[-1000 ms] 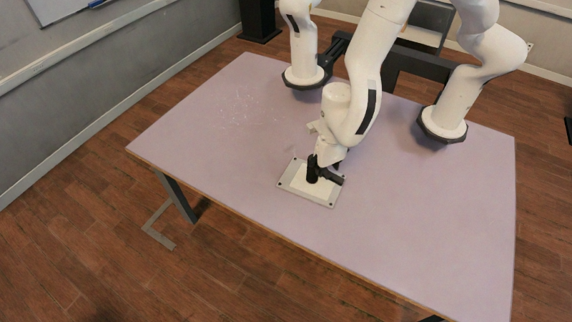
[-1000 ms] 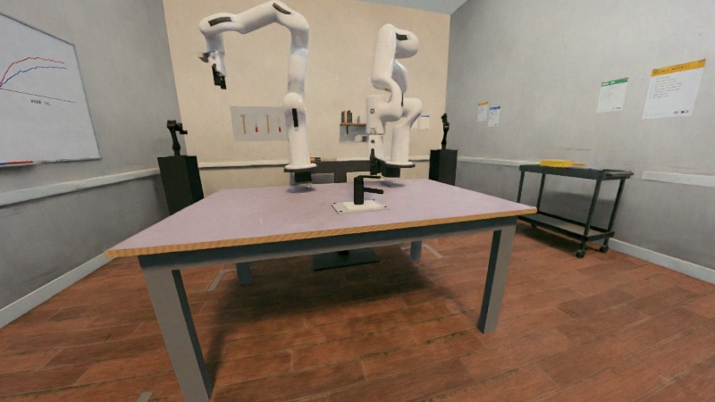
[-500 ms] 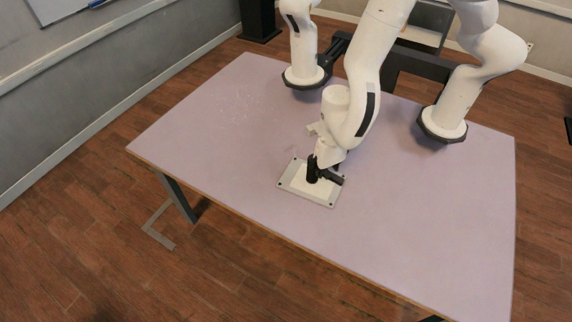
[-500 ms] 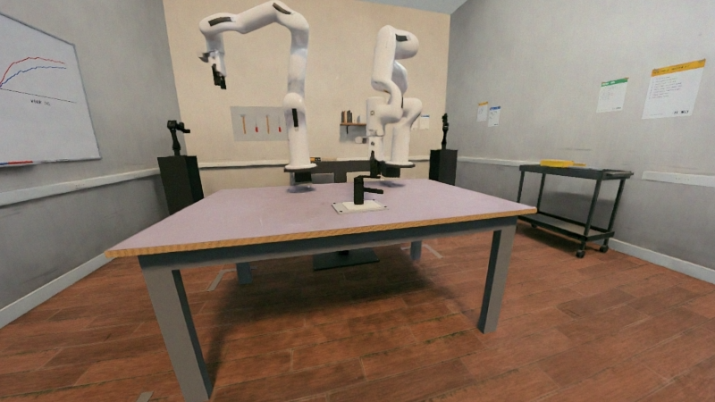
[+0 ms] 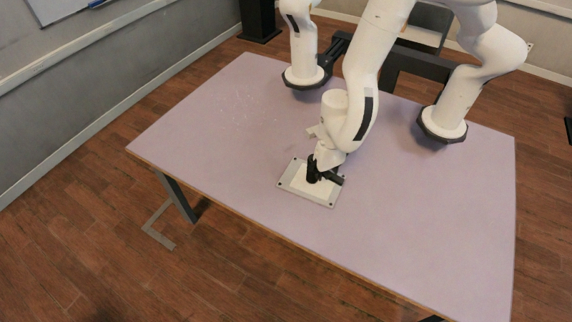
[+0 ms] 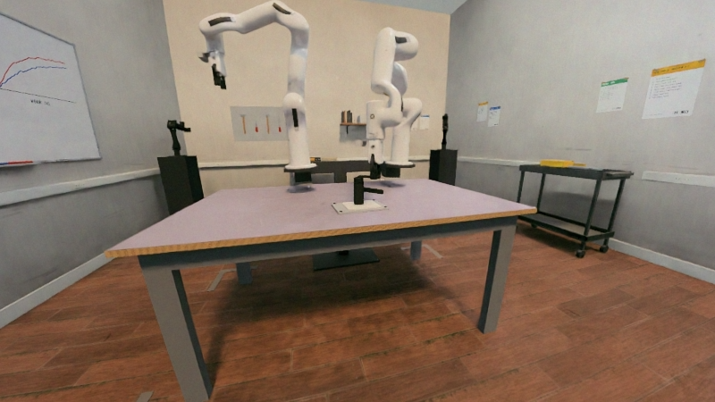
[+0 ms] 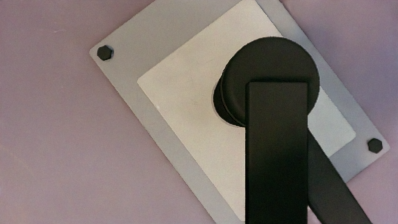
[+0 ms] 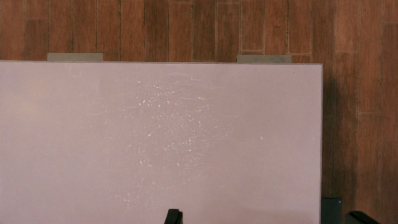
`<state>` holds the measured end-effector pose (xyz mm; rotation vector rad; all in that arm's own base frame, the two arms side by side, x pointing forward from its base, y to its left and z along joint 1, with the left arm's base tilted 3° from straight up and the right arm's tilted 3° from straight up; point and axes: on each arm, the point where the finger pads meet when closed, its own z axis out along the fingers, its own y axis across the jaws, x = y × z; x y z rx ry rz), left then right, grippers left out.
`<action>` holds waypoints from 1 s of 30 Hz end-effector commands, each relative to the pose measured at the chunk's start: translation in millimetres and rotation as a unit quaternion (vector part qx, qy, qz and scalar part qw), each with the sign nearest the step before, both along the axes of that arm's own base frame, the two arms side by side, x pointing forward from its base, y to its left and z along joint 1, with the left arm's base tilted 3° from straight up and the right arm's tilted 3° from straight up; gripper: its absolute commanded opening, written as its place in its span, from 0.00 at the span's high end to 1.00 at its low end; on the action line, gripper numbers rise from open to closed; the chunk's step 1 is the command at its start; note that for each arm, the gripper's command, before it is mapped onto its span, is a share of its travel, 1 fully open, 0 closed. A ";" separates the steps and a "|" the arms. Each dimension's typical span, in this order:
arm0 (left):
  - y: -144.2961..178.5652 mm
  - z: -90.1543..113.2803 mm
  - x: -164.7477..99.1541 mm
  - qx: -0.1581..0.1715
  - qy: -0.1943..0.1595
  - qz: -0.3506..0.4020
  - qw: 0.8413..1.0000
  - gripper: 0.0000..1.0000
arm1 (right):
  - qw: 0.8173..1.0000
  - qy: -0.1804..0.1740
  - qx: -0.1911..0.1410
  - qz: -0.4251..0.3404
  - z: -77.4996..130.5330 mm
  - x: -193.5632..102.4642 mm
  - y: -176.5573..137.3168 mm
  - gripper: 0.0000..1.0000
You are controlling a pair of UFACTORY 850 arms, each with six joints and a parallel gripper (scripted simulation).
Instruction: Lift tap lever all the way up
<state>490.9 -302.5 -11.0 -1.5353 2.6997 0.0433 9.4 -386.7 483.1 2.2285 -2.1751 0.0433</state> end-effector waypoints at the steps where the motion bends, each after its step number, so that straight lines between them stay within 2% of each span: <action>1: -0.5 -3.6 1.0 -0.001 -0.001 0.000 1.000 0.34 | 1.000 0.000 -0.001 0.000 0.9 0.0 -0.4 0.00; 30: -0.1 -11.8 1.2 -0.001 -0.001 0.000 1.000 0.34 | 1.000 0.000 -0.001 0.000 0.9 0.0 -0.4 0.00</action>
